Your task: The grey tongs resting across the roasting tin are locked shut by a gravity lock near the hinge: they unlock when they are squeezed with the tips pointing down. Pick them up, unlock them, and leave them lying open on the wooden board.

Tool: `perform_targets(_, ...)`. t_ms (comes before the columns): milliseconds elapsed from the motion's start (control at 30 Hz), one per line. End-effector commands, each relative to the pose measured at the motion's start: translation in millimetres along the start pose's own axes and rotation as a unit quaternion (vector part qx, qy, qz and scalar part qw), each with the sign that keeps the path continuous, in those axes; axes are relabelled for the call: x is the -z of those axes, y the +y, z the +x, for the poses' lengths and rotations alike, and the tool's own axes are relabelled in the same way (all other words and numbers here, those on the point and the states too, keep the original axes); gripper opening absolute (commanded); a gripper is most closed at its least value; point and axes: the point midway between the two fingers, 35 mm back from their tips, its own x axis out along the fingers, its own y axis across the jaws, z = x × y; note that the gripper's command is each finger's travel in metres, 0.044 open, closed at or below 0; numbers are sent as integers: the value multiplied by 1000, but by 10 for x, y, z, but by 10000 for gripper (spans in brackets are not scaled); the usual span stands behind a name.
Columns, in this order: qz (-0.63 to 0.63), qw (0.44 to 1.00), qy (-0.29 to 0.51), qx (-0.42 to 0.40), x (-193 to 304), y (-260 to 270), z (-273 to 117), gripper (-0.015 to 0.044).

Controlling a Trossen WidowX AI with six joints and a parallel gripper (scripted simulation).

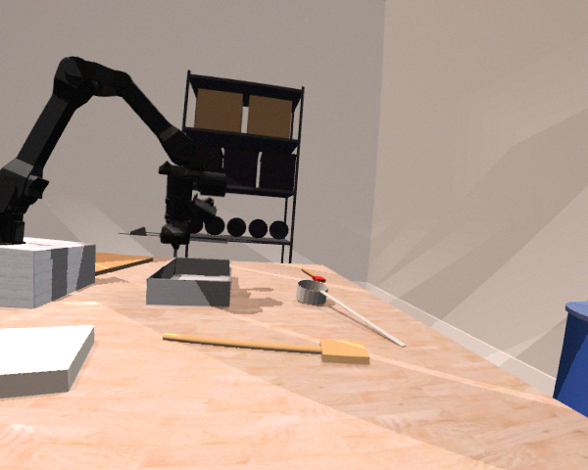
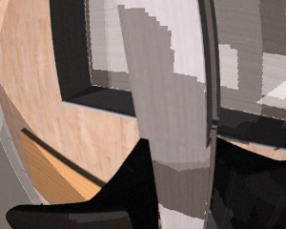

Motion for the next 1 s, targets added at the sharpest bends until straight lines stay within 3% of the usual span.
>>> perform_targets(0,11,1000,1,22,2,11,-5,-150)
perform_targets(500,115,966,-33,231,29,-79,-33,-150)
perform_targets(967,147,959,-40,239,47,2,-3,-150)
